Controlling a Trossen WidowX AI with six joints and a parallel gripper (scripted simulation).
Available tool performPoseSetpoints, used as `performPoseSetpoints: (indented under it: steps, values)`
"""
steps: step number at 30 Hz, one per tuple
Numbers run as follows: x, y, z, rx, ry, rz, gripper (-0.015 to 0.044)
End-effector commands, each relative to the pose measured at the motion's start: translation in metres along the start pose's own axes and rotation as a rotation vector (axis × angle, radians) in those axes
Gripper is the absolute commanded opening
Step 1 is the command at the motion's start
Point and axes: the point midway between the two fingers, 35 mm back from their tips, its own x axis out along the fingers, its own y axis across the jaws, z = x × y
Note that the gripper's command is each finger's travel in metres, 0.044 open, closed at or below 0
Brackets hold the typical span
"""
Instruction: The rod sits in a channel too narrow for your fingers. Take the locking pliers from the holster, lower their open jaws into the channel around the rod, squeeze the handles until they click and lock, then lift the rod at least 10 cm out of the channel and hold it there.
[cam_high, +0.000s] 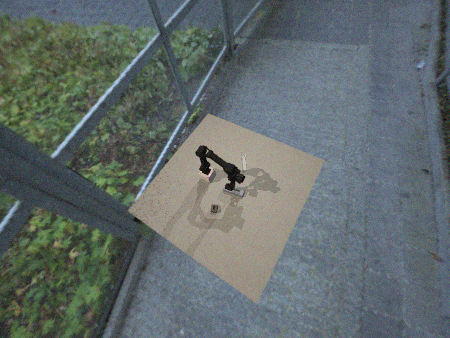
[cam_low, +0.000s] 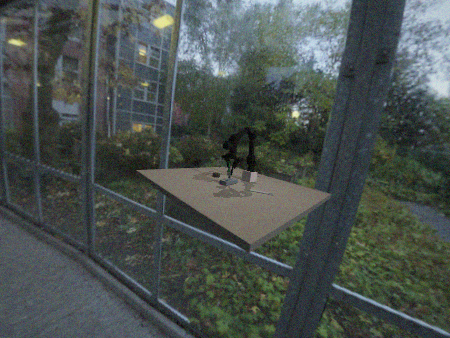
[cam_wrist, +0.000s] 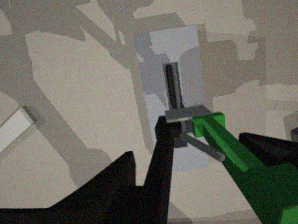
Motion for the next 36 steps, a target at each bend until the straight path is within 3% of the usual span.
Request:
performPoseSetpoints:
  steps: [1, 36]
  values:
    - [-0.002, -0.002, 0.001, -0.003, -0.003, -0.005, 0.0321]
    - [0.018, -0.003, 0.0, -0.003, -0.003, -0.005, 0.0321]
